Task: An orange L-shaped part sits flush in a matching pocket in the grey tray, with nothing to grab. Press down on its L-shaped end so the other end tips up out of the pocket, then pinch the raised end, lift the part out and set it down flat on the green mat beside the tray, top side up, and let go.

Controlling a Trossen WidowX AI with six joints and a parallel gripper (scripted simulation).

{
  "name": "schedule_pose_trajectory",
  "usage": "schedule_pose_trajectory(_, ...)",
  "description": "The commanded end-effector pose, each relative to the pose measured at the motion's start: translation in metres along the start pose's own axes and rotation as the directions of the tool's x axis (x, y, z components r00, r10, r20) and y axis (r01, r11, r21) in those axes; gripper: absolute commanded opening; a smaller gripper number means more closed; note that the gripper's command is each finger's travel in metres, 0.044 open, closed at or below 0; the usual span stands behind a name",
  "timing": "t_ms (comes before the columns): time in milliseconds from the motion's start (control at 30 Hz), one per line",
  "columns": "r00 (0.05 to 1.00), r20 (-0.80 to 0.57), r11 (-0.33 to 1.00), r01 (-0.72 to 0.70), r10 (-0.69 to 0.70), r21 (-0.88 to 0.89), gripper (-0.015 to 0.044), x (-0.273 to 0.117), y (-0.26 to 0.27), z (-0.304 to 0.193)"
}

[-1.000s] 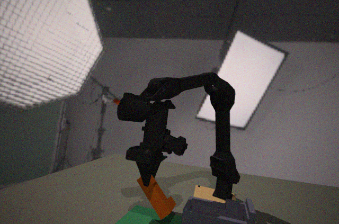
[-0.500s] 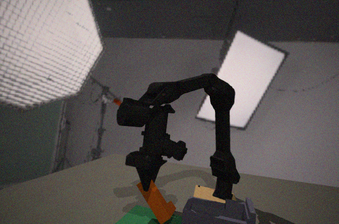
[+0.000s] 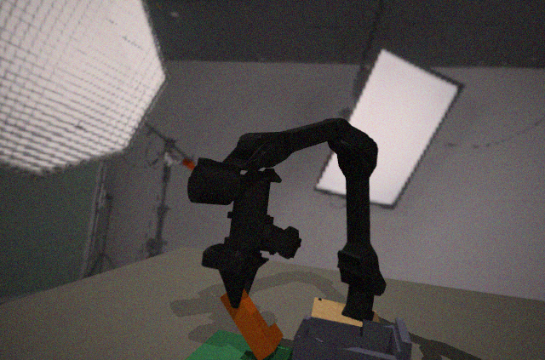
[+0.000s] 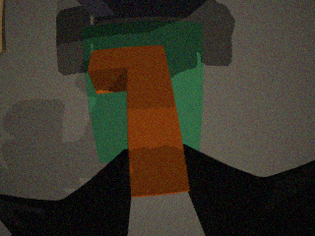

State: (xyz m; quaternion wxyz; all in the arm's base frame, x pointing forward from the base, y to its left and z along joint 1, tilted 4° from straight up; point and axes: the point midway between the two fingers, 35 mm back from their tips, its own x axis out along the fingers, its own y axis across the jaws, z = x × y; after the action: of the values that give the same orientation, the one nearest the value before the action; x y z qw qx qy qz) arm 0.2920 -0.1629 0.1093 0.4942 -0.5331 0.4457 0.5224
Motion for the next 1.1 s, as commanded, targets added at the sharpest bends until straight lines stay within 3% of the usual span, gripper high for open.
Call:
schedule_pose_trajectory(0,1.0,0.004,1.0,-0.001,0.001,0.005,0.0,0.001,0.0,0.001)
schedule_pose_trajectory(33,1.0,0.0,1.0,0.0,0.0,0.0,0.0,0.0,0.0,0.0)
schedule_pose_trajectory(367,1.0,0.0,1.0,0.0,0.0,0.0,0.0263,-0.002,0.0,0.0)
schedule_pose_trajectory(533,1.0,0.001,1.0,0.0,0.0,0.002,0.0394,-0.037,-0.003,-0.002)
schedule_pose_trajectory(700,1.0,0.004,1.0,-0.001,0.001,0.005,0.04,-0.084,0.0,0.0)
schedule_pose_trajectory(1067,1.0,0.004,1.0,-0.006,0.006,0.009,0.04,-0.08,0.0,0.0)
